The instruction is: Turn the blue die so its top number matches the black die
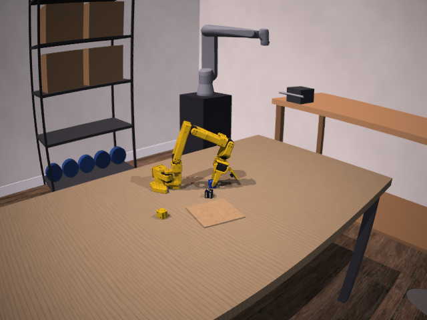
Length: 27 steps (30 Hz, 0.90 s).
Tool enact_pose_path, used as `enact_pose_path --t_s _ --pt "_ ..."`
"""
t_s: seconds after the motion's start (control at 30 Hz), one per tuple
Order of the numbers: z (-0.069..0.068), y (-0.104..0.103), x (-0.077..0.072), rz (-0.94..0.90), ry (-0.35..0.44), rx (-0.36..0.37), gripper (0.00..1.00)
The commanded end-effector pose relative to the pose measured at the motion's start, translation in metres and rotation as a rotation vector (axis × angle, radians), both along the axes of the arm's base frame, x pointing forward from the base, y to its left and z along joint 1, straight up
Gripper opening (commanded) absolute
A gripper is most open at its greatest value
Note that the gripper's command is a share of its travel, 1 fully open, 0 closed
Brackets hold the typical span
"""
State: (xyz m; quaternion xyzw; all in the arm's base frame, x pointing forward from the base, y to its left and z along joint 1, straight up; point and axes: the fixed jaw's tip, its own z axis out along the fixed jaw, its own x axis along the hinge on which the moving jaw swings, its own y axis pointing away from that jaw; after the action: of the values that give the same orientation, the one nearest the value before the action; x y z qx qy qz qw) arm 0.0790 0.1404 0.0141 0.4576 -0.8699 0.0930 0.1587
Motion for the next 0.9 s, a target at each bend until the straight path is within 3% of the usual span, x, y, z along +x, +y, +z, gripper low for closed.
enact_pose_path --t_s 0.0,0.2,0.27,0.53,0.87 --pt "0.015 0.007 0.005 -0.001 -0.056 0.093 0.00" --pt "0.033 0.008 0.005 -0.002 -0.126 0.202 0.00" --pt "0.033 0.008 0.005 -0.002 -0.126 0.202 0.00" --pt "0.053 0.005 0.002 -0.003 -0.210 0.336 0.00" --pt "0.057 0.005 0.002 -0.003 -0.227 0.365 0.00"
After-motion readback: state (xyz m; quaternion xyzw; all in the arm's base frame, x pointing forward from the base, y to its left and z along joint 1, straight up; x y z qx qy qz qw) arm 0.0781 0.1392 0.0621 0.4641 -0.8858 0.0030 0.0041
